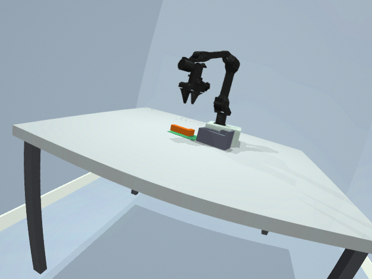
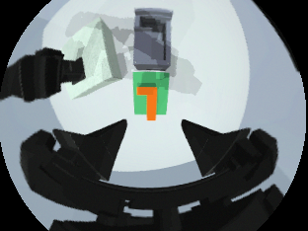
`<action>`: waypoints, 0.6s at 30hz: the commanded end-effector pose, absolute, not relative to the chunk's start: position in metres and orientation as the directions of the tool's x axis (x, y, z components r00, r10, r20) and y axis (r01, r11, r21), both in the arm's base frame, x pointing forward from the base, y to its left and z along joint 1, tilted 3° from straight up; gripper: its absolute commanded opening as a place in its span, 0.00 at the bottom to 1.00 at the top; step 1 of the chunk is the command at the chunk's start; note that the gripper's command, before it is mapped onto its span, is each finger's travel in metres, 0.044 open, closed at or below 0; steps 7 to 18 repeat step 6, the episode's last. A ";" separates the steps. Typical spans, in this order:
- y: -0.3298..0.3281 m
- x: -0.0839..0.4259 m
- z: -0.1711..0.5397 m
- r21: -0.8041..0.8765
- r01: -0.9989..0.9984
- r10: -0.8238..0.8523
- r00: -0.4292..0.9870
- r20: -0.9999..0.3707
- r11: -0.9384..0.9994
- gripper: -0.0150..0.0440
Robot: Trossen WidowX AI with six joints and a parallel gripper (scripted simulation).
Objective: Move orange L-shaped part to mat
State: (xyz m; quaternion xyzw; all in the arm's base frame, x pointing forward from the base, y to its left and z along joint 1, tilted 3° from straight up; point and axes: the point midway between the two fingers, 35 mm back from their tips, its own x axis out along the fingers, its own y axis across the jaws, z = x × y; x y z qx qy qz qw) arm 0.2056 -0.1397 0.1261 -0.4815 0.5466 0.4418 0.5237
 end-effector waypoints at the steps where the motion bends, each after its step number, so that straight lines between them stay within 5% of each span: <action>1: -0.140 0.205 0.125 -0.019 -0.989 -0.062 0.010 -0.998 0.146 0.93; 18: -0.140 0.205 0.125 -0.019 -0.989 -0.062 0.010 -0.998 0.146 0.93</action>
